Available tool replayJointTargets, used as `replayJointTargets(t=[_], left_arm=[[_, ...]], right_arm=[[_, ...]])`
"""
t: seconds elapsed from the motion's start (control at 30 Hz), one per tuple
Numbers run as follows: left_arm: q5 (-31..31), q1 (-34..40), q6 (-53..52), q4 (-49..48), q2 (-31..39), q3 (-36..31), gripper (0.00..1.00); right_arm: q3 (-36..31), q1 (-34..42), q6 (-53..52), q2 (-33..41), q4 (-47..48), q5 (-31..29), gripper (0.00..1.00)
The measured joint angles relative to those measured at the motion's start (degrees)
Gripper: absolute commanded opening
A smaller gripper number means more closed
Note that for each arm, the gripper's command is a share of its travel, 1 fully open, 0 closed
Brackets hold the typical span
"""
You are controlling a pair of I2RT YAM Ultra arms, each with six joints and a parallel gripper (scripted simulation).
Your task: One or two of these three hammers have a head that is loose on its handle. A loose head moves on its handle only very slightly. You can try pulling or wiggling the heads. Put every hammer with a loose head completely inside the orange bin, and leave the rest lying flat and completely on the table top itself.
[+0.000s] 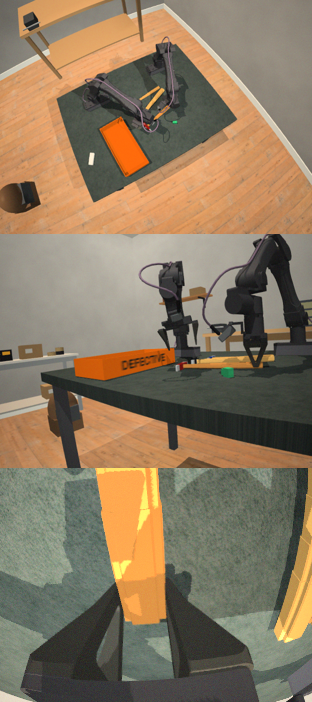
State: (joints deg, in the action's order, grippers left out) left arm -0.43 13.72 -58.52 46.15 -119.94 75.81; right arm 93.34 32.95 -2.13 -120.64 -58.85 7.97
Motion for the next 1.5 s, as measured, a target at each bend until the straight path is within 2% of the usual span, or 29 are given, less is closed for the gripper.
replayJointTargets(t=[0.9,1.17,1.5], left_arm=[[0.0,0.0,0.0,0.0,0.0,0.0,0.21],[0.0,0.0,0.0,0.0,0.0,0.0,0.21],[0.0,0.0,0.0,0.0,0.0,0.0,0.21]], right_arm=[[-5.1,-8.7,62.4,-2.4,12.5,15.6,1.0],[-5.7,-10.3,74.1,-3.2,14.4,19.1,1.0],[-5.7,-10.8,76.8,-3.6,14.3,19.7,1.0]])
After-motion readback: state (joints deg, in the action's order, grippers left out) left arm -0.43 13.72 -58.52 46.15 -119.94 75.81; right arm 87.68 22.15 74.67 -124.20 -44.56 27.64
